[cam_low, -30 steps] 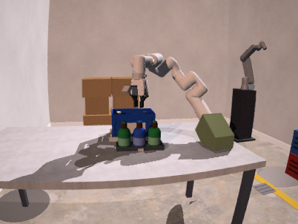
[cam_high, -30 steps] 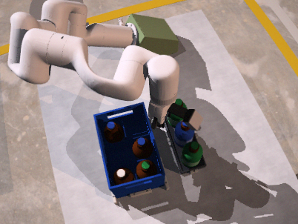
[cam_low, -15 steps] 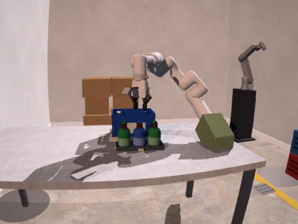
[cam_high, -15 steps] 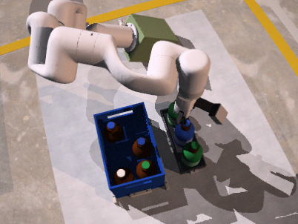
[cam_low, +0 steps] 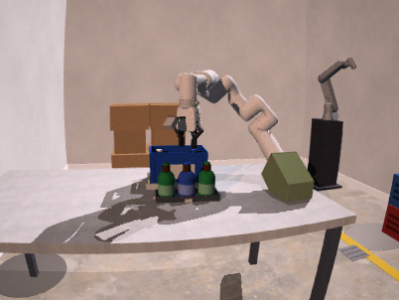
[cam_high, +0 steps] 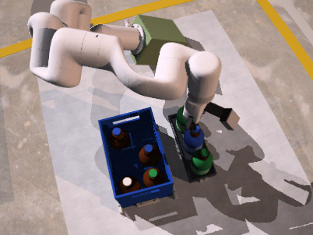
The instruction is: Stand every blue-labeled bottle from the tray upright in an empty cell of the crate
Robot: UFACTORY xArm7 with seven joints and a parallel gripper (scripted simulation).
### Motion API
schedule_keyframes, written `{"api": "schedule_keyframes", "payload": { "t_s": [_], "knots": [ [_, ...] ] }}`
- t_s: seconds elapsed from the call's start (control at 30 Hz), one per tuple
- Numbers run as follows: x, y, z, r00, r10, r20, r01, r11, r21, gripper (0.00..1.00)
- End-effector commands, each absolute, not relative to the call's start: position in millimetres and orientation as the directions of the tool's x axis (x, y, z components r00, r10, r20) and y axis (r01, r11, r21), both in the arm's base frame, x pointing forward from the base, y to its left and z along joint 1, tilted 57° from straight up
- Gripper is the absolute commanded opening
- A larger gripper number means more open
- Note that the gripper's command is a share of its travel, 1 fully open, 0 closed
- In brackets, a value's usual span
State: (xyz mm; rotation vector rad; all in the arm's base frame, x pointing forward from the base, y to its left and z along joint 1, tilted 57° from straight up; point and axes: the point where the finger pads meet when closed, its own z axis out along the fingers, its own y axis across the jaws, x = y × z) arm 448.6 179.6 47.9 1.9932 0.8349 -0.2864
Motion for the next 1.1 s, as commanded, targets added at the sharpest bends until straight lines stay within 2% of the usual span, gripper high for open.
{"api": "schedule_keyframes", "payload": {
  "t_s": [0.0,1.07],
  "knots": [
    [449,182,48,0.741,0.447,-0.5,0.659,-0.341,0.67,0.65],
    [452,163,36,0.741,0.447,-0.501,0.659,-0.341,0.67,0.65]
  ]
}}
